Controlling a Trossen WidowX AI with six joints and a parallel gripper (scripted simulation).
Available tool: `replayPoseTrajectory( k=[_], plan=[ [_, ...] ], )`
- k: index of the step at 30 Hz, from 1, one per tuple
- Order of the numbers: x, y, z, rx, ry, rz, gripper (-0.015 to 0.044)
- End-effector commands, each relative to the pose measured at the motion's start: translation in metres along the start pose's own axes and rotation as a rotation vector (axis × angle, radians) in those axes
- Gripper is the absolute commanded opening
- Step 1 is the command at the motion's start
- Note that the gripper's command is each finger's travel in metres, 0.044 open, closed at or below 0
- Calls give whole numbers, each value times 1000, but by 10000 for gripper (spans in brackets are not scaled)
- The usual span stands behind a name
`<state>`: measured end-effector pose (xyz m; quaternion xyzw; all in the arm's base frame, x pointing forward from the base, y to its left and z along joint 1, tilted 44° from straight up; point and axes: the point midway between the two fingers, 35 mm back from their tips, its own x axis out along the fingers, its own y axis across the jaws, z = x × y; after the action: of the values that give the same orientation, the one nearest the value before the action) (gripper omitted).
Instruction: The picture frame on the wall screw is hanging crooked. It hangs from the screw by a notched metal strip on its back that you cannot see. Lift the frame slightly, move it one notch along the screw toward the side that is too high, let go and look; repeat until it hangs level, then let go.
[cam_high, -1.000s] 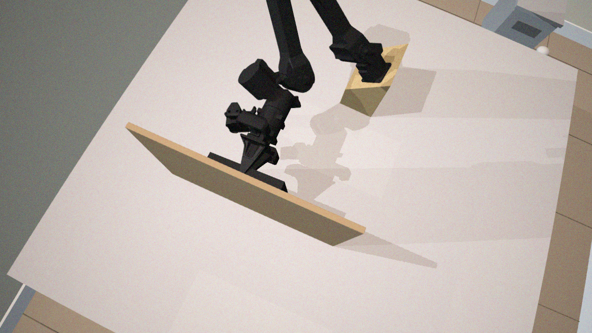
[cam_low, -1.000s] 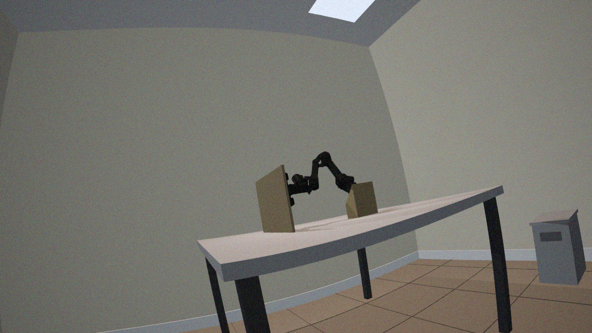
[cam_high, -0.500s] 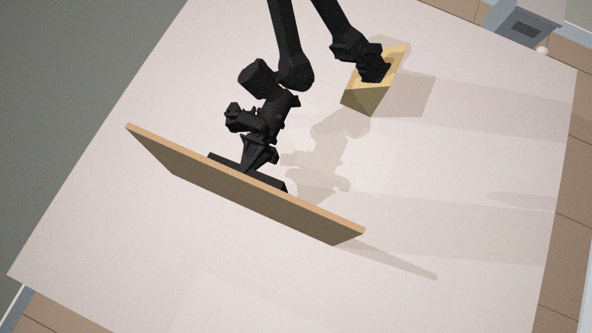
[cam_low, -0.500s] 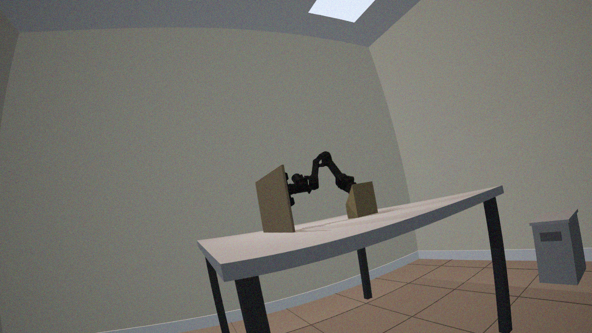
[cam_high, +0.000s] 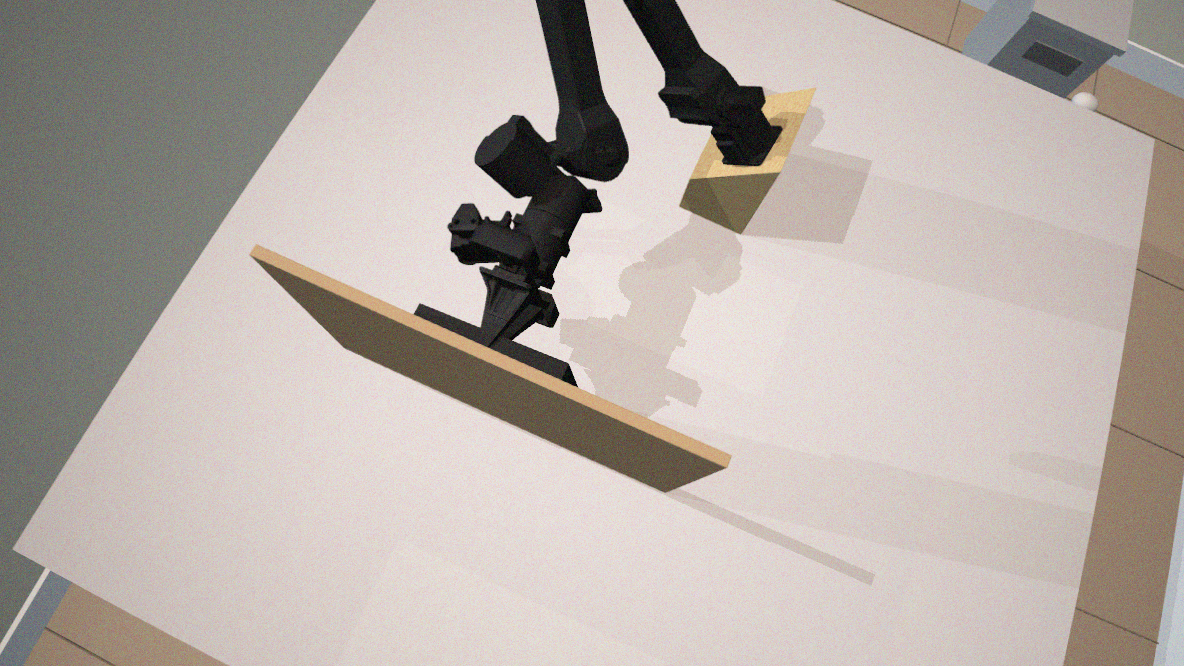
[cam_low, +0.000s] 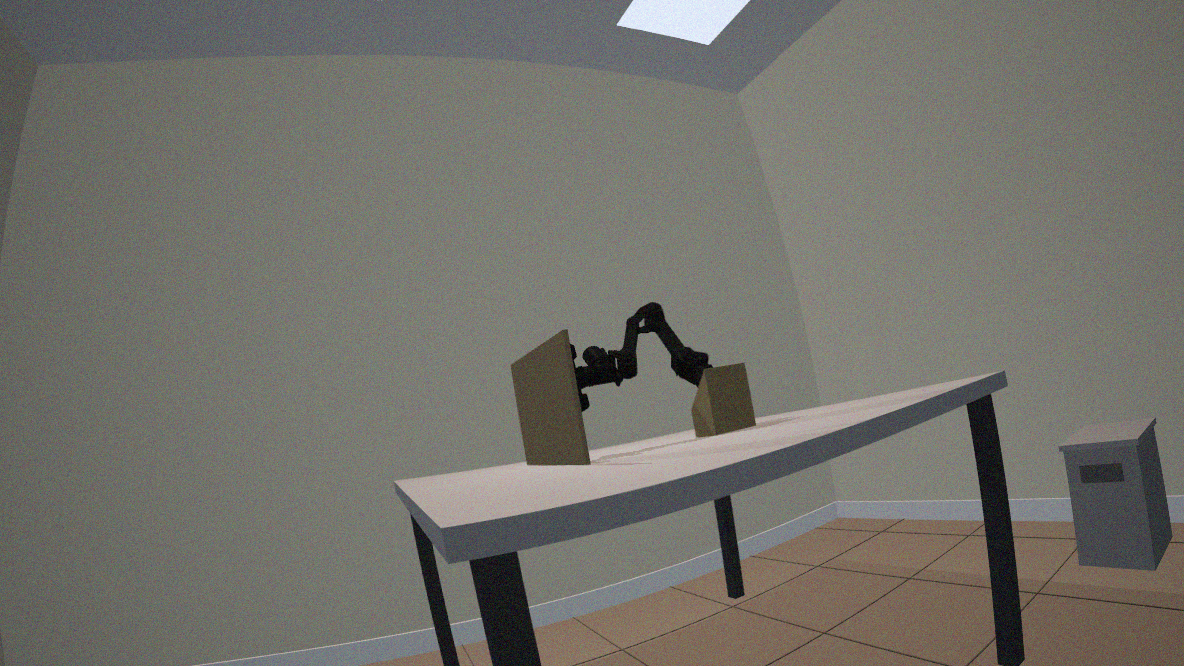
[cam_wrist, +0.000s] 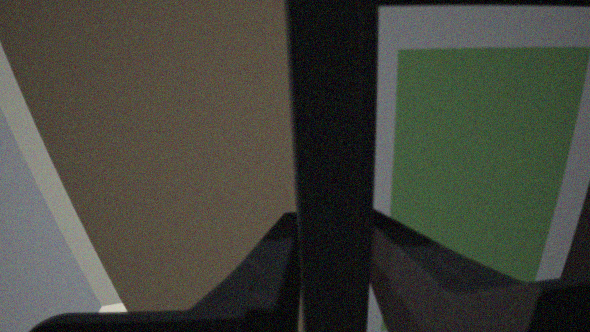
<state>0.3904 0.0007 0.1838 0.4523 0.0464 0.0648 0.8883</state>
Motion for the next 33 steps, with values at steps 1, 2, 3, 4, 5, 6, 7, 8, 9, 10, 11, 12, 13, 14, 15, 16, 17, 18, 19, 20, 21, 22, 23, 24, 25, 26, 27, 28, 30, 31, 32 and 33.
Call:
replayPoseTrajectory(
  k=[1,2,3,4,5,6,7,8,9,10,11,12,13,14,15,16,17,18,19,20,21,22,23,24,25,26,27,28,30,31,32,33],
  plan=[
    [0,8,0,-3,1,23,0],
    [0,8,0,-3,1,23,0],
    [0,9,0,-3,1,23,0],
    [0,9,0,-3,1,23,0],
    [0,9,0,-3,1,23,0],
    [0,9,0,-3,1,23,0],
    [0,9,0,-3,1,23,0],
    [0,8,0,-3,1,23,0],
    [0,8,0,-3,1,23,0],
    [0,8,0,-3,1,23,0],
    [0,8,0,-3,1,23,0],
    [0,8,0,-3,1,23,0],
    [0,7,0,-3,1,23,0],
    [0,7,0,-3,1,23,0],
    [0,7,0,-3,1,23,0],
    [0,7,0,-3,1,23,0],
    [0,7,0,-3,1,23,0],
    [0,6,0,-3,1,23,0],
    [0,6,0,-3,1,23,0],
    [0,6,0,-3,1,23,0],
    [0,6,0,-3,1,23,0],
    [0,7,0,-3,1,23,0],
    [0,7,0,-3,1,23,0],
    [0,7,0,-3,1,23,0],
    [0,7,0,-3,1,23,0],
    [0,7,0,-3,1,23,0],
    [0,7,0,-3,1,23,0],
    [0,7,0,-3,1,23,0],
    [0,7,0,-3,1,23,0],
    [0,7,-1,-3,1,23,0],
    [0,6,-1,-3,1,23,0],
    [0,6,-1,-3,1,23,0]
  ],
)
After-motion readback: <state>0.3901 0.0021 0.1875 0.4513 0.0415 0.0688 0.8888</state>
